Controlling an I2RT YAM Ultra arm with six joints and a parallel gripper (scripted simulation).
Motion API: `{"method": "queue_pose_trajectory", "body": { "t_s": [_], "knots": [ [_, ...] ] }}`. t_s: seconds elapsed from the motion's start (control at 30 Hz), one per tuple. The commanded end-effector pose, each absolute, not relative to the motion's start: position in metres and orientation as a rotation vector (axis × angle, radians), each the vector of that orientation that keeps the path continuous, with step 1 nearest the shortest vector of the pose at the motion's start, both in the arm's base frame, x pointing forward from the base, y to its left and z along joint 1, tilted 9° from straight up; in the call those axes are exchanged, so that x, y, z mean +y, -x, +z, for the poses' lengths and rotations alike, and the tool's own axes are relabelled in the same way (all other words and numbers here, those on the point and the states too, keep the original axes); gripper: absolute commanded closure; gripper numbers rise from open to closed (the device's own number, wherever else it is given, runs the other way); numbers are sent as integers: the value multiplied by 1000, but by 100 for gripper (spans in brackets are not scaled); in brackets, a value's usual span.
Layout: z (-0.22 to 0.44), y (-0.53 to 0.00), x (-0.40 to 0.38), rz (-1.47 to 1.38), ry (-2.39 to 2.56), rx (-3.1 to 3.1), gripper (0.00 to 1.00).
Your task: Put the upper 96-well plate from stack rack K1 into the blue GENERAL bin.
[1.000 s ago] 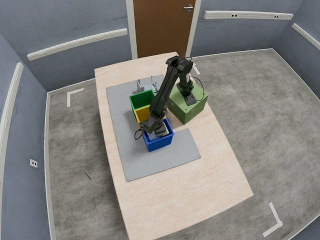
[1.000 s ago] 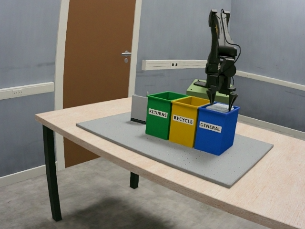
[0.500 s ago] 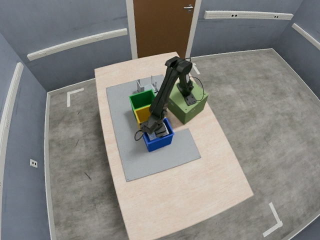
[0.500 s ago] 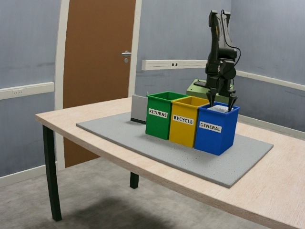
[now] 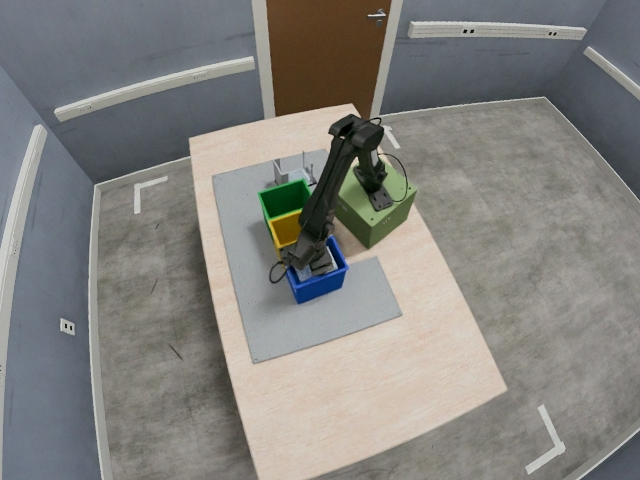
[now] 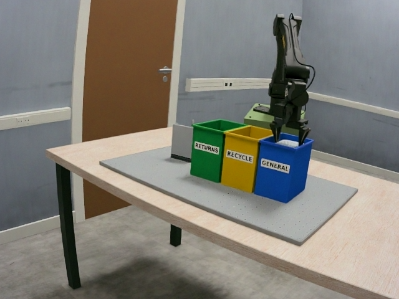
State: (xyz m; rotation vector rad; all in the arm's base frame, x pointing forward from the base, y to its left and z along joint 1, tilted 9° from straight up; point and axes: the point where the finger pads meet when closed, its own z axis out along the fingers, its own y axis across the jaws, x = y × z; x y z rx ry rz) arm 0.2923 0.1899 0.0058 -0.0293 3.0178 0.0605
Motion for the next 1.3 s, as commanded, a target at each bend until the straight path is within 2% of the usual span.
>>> {"method": "queue_pose_trajectory", "body": {
  "t_s": [0.0, 1.27],
  "knots": [
    [19, -305, 192, 87, 26, 2958, 100],
    [13, -295, 187, 69, 32, 2979, 100]
  ]
}}
